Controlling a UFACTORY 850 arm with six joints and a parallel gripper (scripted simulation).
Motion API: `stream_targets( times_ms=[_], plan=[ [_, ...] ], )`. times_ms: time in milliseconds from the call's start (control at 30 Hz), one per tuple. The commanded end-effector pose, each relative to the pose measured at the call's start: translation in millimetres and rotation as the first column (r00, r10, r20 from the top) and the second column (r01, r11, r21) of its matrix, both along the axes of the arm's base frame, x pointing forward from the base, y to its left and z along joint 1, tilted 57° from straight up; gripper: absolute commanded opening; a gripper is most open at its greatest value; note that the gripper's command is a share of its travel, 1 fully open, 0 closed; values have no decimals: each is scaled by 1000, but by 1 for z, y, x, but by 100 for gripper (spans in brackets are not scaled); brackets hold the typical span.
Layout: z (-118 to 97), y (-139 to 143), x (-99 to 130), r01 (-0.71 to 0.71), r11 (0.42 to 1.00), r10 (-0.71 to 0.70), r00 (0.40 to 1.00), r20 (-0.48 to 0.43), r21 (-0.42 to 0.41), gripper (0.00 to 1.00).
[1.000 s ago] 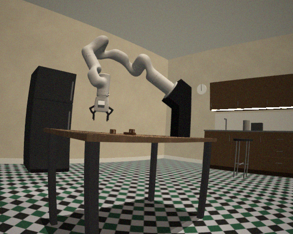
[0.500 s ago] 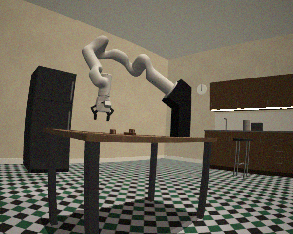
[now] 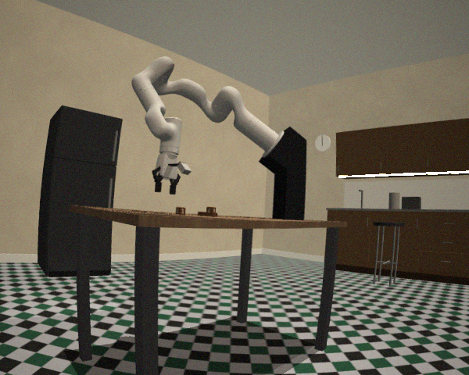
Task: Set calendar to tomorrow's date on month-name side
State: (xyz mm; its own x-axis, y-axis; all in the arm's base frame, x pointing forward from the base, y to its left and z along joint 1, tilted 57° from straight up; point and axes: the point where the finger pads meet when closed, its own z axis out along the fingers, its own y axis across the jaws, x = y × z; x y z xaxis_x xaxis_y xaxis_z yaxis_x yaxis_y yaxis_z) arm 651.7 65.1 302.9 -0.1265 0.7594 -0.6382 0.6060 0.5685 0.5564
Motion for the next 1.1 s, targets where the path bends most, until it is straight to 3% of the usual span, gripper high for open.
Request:
stream_targets(
  times_ms=[0,267,400,567,600,733,767,967,1000,1033,1067],
  plan=[
    [-2,3,-1,-71,991,64,996,-62,-115,100],
    [-7,6,-4,-211,936,170,972,-162,-283,100],
    [-10,9,-6,-306,872,228,944,-236,-381,100],
    [-11,10,-7,-363,825,257,924,-283,-433,100],
    [-13,12,-8,-413,776,280,902,-328,-476,100],
    [-15,13,-9,-463,721,298,879,-373,-515,100],
    [-16,14,-10,-500,677,309,859,-408,-540,100],
    [-19,17,-13,-601,532,327,796,-509,-597,100],
    [-20,17,-13,-603,528,327,794,-512,-598,100],
    [-21,18,-13,-632,479,328,773,-543,-610,100],
    [-21,18,-13,-632,479,328,773,-543,-610,100]
  ],
)
